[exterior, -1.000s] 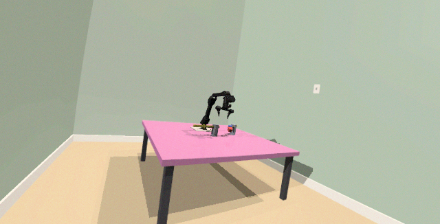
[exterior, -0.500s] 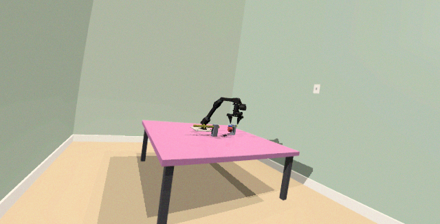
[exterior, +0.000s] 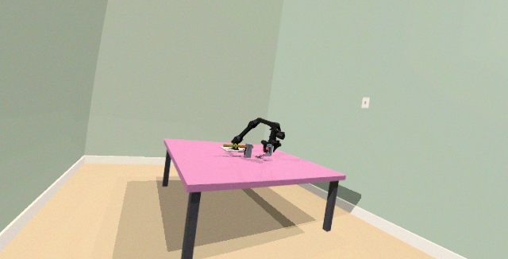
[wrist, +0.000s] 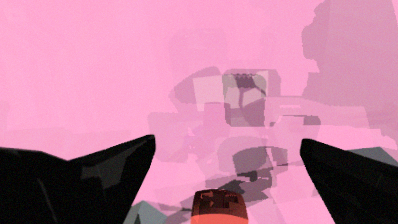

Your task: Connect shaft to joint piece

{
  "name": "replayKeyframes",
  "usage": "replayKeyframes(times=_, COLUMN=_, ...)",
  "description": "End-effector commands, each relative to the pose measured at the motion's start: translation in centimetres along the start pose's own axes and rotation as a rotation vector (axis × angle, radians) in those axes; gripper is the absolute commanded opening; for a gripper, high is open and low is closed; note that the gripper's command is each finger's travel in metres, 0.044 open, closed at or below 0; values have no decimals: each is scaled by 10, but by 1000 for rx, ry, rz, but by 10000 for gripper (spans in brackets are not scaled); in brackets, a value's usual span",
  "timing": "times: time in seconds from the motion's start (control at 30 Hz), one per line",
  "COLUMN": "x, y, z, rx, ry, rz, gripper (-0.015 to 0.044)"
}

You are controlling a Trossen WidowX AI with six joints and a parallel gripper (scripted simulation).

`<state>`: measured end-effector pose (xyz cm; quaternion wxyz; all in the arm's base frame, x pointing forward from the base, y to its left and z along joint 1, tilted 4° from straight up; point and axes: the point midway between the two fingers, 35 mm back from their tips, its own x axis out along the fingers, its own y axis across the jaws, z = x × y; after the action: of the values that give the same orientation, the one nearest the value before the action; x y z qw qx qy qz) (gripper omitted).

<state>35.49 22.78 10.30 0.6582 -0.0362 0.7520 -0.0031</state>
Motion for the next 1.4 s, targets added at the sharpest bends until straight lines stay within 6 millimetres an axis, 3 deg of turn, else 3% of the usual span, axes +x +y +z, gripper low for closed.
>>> replayKeyframes(times=0.0, x=13, y=0, z=3, rx=23, ry=44, rz=13, gripper=440)
replayKeyframes(times=0.17, x=13, y=1, z=0, rx=23, ry=44, rz=13, gripper=440)
replayKeyframes(times=1.1, x=24, y=4, z=-61, rx=23, ry=49, rz=14, gripper=440)
replayKeyframes(times=1.37, x=30, y=4, z=-64, rx=23, ry=49, rz=14, gripper=440)
